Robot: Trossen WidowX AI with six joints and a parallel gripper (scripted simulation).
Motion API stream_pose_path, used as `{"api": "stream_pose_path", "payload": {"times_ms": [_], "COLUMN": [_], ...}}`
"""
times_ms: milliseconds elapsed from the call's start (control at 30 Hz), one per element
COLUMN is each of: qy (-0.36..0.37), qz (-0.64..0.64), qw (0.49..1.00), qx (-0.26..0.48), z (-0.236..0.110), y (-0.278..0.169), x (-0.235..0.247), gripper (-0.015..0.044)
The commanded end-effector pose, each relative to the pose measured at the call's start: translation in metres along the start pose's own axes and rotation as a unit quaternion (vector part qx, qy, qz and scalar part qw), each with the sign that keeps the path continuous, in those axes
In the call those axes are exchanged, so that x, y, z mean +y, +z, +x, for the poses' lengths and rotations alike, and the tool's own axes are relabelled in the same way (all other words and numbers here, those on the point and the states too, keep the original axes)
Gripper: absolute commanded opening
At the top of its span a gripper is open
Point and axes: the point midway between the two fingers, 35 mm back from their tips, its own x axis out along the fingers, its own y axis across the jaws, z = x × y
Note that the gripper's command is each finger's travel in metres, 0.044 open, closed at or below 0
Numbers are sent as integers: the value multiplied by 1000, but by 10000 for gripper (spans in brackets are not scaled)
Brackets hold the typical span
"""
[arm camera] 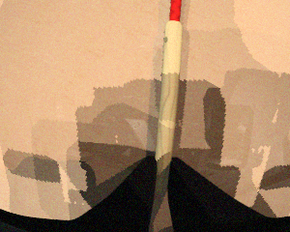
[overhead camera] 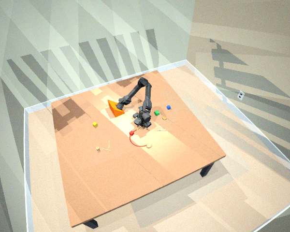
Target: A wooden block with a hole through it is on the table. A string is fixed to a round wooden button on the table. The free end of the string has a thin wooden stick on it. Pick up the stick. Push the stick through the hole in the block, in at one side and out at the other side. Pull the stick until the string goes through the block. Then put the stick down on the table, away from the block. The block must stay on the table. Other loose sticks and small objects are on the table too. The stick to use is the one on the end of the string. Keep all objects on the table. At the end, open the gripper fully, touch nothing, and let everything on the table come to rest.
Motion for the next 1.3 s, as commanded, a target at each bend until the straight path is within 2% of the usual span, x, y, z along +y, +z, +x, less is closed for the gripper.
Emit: {"api": "stream_pose_path", "payload": {"times_ms": [0, 533, 733, 800, 967, 1233, 1267], "qy": [1, 1, 0, -1, -4, -4, -1], "qz": [-4, -4, 0, 0, 2, 2, 6], "qw": [1000, 1000, 1000, 1000, 1000, 1000, 1000], "qx": [3, 3, 0, -1, -3, -3, -1], "z": [1, 1, 0, -10, -77, -79, -74], "y": [-3, -3, 0, 2, 9, 9, 10], "x": [2, 2, 0, 1, -1, -1, -1], "gripper": [0, 0, 157, 210, 210, 210, 236]}}
